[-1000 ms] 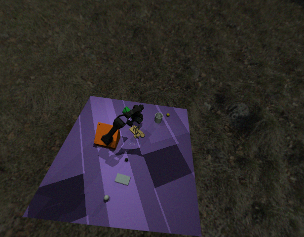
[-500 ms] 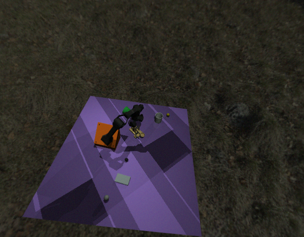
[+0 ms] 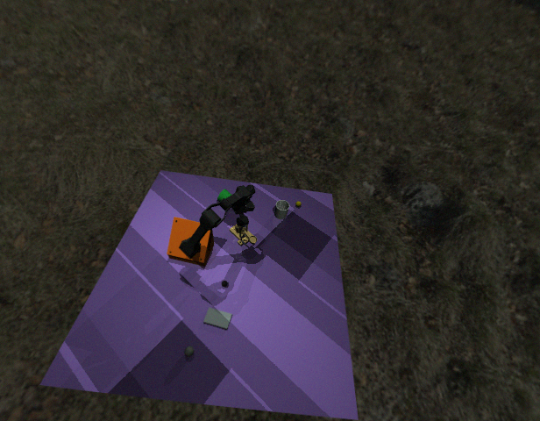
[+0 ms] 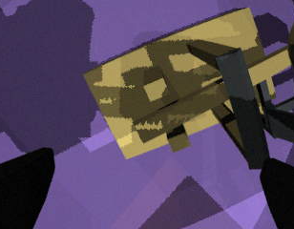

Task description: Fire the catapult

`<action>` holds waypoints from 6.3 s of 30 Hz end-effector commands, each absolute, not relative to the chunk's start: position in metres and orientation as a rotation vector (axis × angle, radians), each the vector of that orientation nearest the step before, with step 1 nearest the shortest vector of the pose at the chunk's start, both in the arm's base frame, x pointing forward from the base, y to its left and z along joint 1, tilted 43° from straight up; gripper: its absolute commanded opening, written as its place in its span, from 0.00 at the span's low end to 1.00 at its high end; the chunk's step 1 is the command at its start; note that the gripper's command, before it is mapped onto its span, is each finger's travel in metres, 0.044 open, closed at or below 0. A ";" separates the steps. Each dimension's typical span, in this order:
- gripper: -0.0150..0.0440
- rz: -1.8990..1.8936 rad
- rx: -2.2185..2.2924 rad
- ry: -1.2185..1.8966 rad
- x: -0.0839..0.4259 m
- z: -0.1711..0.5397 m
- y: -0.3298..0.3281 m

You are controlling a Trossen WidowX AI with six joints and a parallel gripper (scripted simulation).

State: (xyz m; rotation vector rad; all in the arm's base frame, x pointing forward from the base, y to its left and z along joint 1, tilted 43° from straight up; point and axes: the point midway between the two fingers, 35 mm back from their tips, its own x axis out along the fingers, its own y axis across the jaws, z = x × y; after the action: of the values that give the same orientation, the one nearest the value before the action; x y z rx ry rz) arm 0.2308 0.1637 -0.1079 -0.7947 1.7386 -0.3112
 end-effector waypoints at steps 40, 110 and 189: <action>1.00 1.127 -1.781 1.773 0.230 -0.102 0.169; 0.69 1.740 -2.068 1.552 0.220 -0.173 0.107; 0.25 0.766 -1.580 1.832 0.246 -0.175 0.117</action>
State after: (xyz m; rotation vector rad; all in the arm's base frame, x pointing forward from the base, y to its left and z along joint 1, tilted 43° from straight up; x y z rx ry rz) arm 0.2443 0.1176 -0.1745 -1.5704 1.8452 0.7639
